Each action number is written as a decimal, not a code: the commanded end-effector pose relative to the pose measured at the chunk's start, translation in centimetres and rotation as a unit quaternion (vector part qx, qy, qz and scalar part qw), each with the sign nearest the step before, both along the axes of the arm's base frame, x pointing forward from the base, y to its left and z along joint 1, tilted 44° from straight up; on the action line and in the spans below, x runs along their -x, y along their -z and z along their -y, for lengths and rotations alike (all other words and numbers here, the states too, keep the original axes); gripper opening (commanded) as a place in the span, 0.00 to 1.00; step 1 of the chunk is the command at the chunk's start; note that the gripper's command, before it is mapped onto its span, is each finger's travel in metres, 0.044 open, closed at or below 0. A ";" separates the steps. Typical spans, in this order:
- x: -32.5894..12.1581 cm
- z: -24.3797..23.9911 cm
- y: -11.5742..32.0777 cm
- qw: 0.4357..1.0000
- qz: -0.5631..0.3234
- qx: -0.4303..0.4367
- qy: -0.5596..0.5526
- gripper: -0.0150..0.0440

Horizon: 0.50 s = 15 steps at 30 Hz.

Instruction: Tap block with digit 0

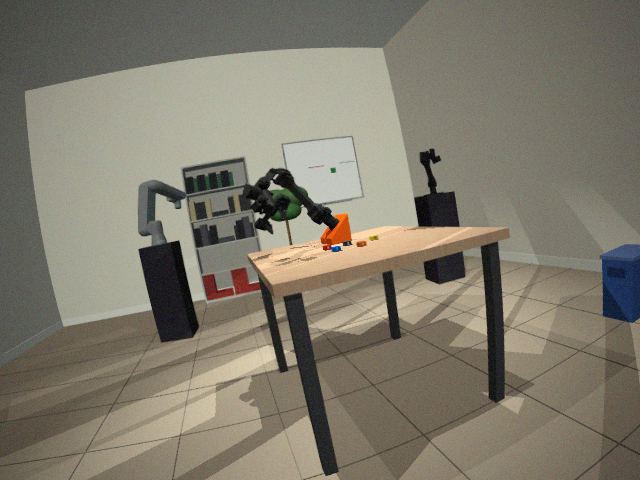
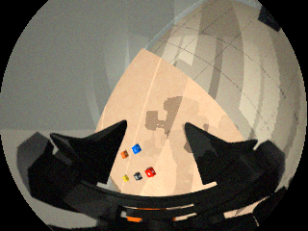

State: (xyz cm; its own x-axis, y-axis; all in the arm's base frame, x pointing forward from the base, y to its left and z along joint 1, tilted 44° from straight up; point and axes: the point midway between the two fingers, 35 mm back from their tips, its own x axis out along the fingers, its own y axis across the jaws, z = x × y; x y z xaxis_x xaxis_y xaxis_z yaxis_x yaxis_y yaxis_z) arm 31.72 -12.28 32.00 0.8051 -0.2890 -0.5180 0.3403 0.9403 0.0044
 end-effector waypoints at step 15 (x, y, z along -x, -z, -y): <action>9.0 -12.6 17.1 0.877 -0.428 0.214 -0.034 0.93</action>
